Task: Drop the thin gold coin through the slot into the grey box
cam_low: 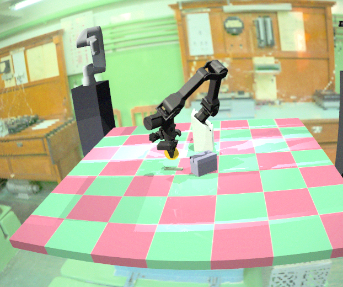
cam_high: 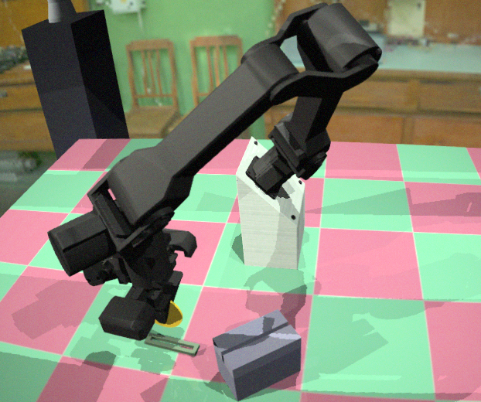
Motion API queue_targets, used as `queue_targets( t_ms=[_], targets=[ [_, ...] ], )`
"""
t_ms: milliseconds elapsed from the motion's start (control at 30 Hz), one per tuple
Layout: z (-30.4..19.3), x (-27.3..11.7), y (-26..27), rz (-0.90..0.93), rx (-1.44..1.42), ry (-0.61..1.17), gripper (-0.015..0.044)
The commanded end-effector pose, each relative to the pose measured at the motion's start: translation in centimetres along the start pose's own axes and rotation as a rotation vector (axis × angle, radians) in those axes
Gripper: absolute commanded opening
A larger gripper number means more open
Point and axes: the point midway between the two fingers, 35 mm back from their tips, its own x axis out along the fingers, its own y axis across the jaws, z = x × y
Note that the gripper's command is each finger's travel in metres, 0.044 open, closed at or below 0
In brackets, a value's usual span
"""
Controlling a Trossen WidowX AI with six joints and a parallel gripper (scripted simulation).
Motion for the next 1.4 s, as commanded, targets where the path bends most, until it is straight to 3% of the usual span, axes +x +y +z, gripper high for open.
queue_targets(
  t_ms=[0, 567, 1367],
  targets=[
    [0.2, -1.2, 0.3, 0.008, -0.004, -0.008, 0.0000],
    [-0.1, -4.6, -0.1, -0.002, -0.002, -0.003, 0.0000],
    [-0.1, -4.7, -1.0, -0.003, -0.762, -0.002, 0.0000]
  ],
)
